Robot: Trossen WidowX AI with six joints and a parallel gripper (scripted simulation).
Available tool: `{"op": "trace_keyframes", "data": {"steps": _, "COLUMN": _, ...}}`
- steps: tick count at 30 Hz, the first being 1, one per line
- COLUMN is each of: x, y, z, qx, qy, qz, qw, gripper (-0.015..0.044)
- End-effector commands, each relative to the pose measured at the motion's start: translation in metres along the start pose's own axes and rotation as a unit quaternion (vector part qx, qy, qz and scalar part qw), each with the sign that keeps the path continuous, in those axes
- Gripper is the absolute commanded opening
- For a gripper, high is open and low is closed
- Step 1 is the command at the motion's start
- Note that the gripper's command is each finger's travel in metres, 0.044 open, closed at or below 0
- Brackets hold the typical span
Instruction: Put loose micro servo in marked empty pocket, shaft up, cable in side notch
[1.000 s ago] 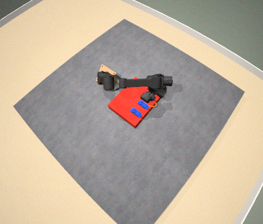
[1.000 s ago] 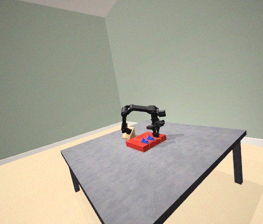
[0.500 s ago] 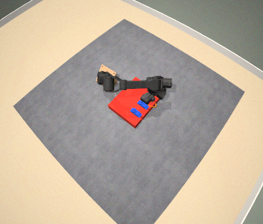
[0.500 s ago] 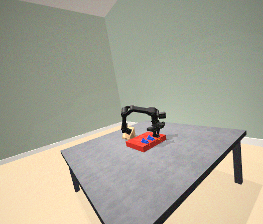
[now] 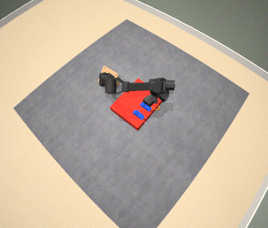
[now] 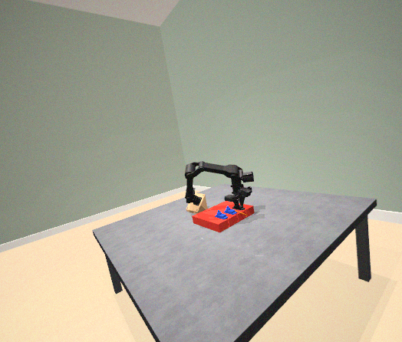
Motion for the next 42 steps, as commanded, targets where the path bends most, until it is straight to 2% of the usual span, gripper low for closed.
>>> {"op": "trace_keyframes", "data": {"steps": 1, "x": 0.0, "y": -0.003, "z": 0.0, "qx": 0.0, "qy": -0.001, "qz": -0.001, "qw": 1.0, "gripper": 0.0187}}
{"op": "trace_keyframes", "data": {"steps": 6, "x": -0.003, "y": -0.035, "z": -0.002, "qx": 0.001, "qy": -0.001, "qz": -0.001, "qw": 1.0, "gripper": 0.0187}}
{"op": "trace_keyframes", "data": {"steps": 12, "x": -0.003, "y": -0.035, "z": 0.002, "qx": 0.001, "qy": -0.001, "qz": -0.001, "qw": 1.0, "gripper": 0.0187}}
{"op": "trace_keyframes", "data": {"steps": 16, "x": -0.024, "y": -0.049, "z": 0.005, "qx": 0.002, "qy": -0.006, "qz": -0.003, "qw": 1.0, "gripper": 0.0292}}
{"op": "trace_keyframes", "data": {"steps": 22, "x": -0.099, "y": -0.095, "z": 0.006, "qx": 0.003, "qy": -0.004, "qz": 0.001, "qw": 1.0, "gripper": 0.044}}
{"op": "trace_keyframes", "data": {"steps": 31, "x": -0.109, "y": -0.101, "z": 0.005, "qx": 0.002, "qy": -0.005, "qz": 0.001, "qw": 1.0, "gripper": 0.044}}
{"op": "trace_keyframes", "data": {"steps": 38, "x": -0.106, "y": -0.137, "z": 0.011, "qx": -0.004, "qy": -0.043, "qz": -0.006, "qw": 0.999, "gripper": 0.044}}
{"op": "trace_keyframes", "data": {"steps": 42, "x": -0.106, "y": -0.139, "z": 0.011, "qx": -0.004, "qy": -0.045, "qz": -0.006, "qw": 0.999, "gripper": 0.044}}
Point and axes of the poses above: the point midway between the two fingers, 35 mm back from their tips, its own y axis out along the fingers, its own z axis across the jaws, x = y × z, the point moved 9 cm from there along -y, back along the fingers, and after that the axes turned 2 degrees about -y, right-handed, at the moved point
